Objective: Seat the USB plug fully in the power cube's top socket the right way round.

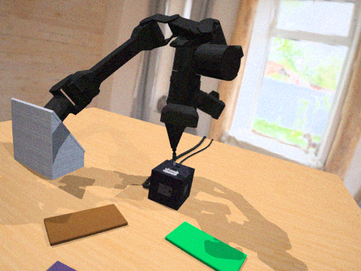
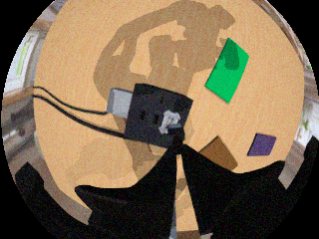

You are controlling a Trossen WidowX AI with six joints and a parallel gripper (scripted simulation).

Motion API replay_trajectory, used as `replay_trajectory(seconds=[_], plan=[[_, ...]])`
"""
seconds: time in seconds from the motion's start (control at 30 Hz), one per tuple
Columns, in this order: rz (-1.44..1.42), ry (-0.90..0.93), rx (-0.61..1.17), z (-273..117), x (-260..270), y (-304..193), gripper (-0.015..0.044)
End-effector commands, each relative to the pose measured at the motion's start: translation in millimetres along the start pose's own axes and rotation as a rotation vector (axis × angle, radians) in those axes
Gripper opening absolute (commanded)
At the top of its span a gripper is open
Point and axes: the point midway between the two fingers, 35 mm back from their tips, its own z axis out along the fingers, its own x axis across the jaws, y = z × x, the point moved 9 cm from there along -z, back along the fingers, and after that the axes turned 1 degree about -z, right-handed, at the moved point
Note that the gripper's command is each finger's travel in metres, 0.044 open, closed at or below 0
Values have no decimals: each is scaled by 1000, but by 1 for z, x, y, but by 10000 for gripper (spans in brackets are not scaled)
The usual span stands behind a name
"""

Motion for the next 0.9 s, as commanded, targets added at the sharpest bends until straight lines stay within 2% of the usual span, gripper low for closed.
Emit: replay_trajectory(seconds=[0.0,0.87], plan=[[113,0,1,0,0,0,0],[794,0,0,0,0,0,0]])
